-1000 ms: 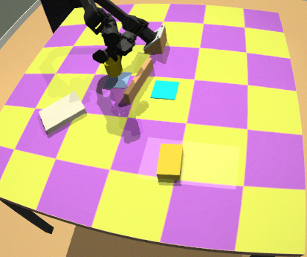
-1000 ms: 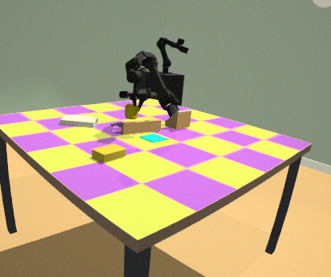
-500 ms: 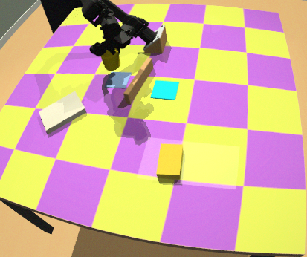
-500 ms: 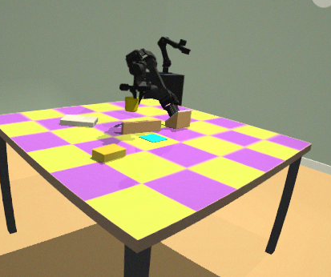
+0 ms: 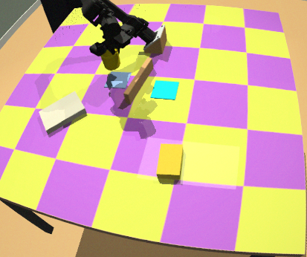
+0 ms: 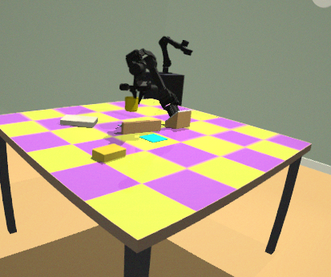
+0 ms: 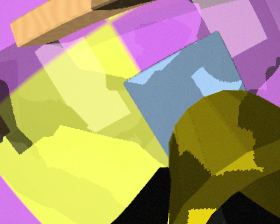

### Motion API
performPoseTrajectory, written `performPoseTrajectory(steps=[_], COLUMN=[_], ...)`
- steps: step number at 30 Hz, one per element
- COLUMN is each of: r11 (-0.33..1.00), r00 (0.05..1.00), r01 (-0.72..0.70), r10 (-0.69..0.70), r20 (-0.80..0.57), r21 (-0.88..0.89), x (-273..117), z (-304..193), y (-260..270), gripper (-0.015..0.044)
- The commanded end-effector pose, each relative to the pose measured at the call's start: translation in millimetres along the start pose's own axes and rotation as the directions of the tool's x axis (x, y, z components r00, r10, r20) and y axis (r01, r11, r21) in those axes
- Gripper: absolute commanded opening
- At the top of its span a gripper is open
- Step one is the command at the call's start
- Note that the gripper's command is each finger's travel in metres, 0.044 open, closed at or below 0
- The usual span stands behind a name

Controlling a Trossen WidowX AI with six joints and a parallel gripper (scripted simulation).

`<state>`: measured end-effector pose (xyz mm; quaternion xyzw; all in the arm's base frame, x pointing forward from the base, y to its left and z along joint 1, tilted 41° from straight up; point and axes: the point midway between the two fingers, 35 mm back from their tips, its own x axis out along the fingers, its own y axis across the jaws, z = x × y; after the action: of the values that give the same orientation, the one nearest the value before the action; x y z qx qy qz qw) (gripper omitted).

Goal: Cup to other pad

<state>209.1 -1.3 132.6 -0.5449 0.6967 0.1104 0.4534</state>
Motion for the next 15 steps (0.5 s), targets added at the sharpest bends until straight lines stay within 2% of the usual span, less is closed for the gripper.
performPoseTrajectory(steps=[1, 15], r11=[1.000, 1.000], r00=[1.000, 1.000], r01=[0.001, -0.004], r10=[-0.001, 0.004], r20=[0.001, 0.003], r21=[-0.001, 0.001], x=[0.1, -0.8], z=[0.2, 24.5], y=[-0.1, 7.7], gripper=[0.0000, 0.0000])
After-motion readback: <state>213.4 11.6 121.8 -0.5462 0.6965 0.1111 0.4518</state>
